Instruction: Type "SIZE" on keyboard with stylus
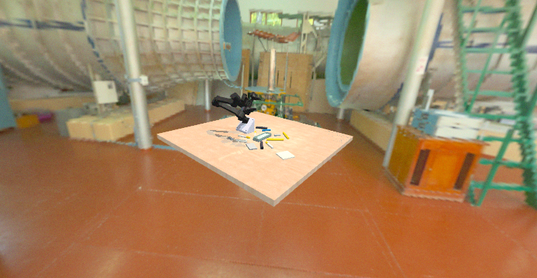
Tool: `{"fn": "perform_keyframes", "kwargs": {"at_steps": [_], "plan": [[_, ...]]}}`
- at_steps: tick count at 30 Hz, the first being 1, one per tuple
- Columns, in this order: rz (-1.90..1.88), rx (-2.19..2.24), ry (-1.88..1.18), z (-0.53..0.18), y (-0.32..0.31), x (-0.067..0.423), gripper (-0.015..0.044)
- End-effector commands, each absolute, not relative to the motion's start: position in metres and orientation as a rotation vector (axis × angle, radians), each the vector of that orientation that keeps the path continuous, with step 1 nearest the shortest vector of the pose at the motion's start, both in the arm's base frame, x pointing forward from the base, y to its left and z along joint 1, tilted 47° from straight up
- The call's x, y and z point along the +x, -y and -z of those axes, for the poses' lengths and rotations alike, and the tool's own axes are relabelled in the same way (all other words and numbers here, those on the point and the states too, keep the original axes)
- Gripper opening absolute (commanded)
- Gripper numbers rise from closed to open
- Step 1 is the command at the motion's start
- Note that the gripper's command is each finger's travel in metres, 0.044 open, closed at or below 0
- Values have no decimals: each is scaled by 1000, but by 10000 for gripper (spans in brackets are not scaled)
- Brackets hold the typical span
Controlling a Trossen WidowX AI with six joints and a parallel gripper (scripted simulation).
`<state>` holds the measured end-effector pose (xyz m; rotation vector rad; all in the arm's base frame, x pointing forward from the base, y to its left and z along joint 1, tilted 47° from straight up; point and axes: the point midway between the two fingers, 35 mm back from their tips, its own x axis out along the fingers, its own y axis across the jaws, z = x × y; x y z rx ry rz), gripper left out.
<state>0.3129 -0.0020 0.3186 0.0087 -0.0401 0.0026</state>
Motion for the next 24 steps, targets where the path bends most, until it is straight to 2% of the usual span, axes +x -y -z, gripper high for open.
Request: {"fn": "perform_keyframes", "kwargs": {"at_steps": [1,5,11,17,24], "plan": [[-2,9,35,-317,2,314,414],[12,22,-90,-287,0,329,309],[102,42,-472,-191,-2,353,151],[263,-5,-854,-97,2,346,0],[480,-211,-1256,-11,14,305,0]]}}
